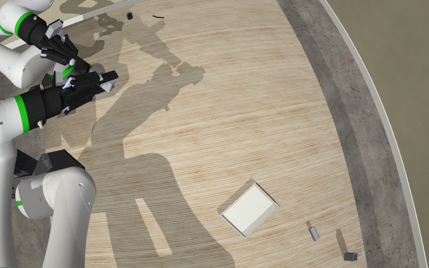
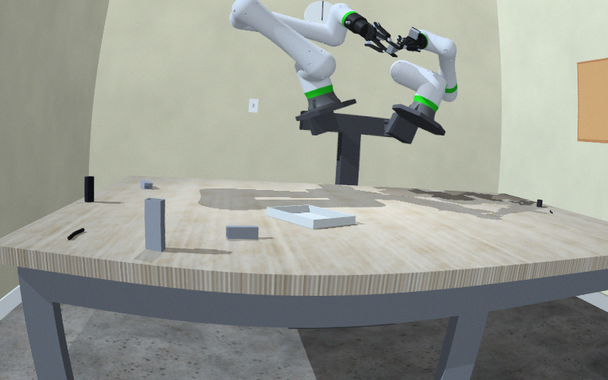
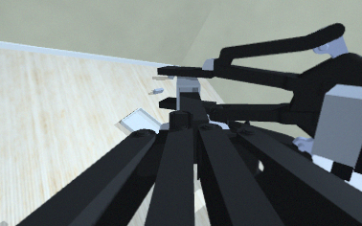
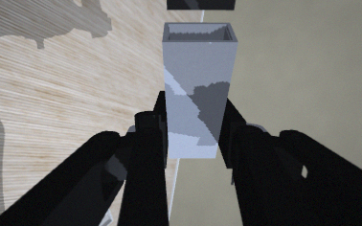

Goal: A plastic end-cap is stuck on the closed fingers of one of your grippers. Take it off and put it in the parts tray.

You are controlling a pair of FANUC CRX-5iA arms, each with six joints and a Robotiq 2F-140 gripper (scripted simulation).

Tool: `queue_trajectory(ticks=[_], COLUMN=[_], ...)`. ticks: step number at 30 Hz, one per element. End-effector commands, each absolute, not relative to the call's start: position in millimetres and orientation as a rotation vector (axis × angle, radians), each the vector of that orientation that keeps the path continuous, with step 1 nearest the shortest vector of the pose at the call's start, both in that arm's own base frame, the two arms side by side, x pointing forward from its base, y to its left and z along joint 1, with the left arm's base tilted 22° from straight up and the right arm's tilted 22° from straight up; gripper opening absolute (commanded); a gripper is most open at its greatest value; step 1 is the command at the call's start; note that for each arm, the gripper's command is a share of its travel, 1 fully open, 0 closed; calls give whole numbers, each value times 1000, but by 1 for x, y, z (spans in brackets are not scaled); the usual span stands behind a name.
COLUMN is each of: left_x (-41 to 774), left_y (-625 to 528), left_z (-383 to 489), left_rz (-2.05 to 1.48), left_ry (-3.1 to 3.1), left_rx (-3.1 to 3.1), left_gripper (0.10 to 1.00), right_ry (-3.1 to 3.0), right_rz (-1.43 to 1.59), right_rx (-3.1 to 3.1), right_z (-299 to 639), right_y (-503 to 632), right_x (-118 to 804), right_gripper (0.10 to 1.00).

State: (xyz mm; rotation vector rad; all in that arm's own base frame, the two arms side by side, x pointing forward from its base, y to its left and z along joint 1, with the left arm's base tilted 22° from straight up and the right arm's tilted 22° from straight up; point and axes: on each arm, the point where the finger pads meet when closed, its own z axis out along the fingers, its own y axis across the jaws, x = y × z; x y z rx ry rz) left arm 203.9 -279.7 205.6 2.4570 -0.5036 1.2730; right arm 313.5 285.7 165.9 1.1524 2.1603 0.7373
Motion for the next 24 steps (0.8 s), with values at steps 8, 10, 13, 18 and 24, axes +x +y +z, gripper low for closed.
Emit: queue_trajectory(ticks=[8,10,13,18,24], left_x=[200,200,199,198,196], left_y=[-278,-277,-277,-276,-275], left_z=[209,210,210,211,212], left_rz=[1274,1274,1274,1274,1274], left_ry=[-502,-502,-502,-502,-502], left_rx=[2456,2456,2456,2456,2456], left_gripper=[99,99,99,99,99], right_ry=[2160,2160,2160,2160,2160], right_rz=[739,739,739,739,739], right_rx=[1152,1152,1152,1152,1152], right_z=[167,167,167,167,167], right_y=[286,286,286,286,286], right_x=[313,313,313,313,313], right_gripper=[99,99,99,99,99])
